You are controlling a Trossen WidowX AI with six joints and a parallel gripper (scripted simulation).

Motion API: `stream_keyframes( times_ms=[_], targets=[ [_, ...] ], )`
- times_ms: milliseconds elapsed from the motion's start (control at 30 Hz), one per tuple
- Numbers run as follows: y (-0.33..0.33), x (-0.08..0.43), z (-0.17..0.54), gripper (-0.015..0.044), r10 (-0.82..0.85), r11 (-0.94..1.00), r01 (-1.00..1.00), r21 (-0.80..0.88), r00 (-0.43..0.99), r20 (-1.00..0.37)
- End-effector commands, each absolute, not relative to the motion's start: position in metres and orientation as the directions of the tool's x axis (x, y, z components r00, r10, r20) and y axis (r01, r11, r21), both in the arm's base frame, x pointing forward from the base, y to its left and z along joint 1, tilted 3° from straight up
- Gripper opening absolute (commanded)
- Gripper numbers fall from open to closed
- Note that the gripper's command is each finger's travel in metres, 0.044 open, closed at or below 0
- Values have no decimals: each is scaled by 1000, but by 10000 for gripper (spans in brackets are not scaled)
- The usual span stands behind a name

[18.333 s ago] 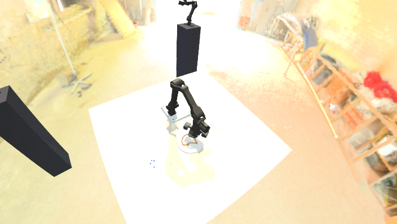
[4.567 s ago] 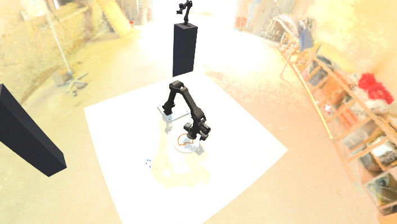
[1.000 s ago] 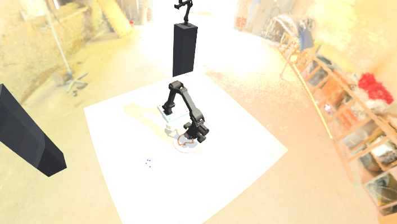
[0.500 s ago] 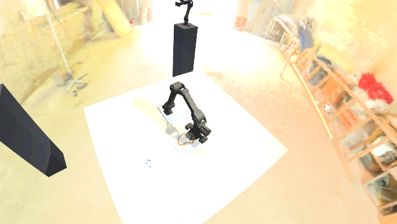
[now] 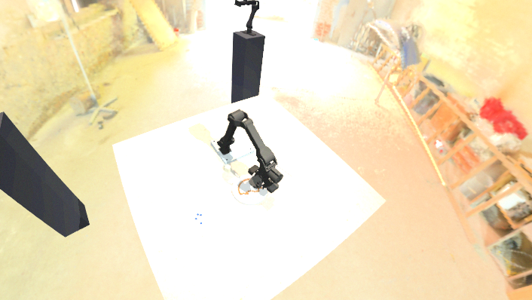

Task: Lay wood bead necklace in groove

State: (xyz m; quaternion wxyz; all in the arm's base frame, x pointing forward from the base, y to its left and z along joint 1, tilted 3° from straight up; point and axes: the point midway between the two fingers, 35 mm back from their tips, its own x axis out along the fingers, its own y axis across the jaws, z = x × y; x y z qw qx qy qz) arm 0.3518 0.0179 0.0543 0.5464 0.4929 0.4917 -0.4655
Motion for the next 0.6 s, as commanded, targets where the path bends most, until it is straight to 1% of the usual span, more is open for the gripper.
stream_keyframes(
  times_ms=[0,300,567],
  targets=[
    [18,352,55,210,-24,81,993,81,84,-996],
    [18,350,56,440,-25,80,994,75,77,-997],
    [18,350,59,440,-27,75,994,77,80,-996]
  ],
)
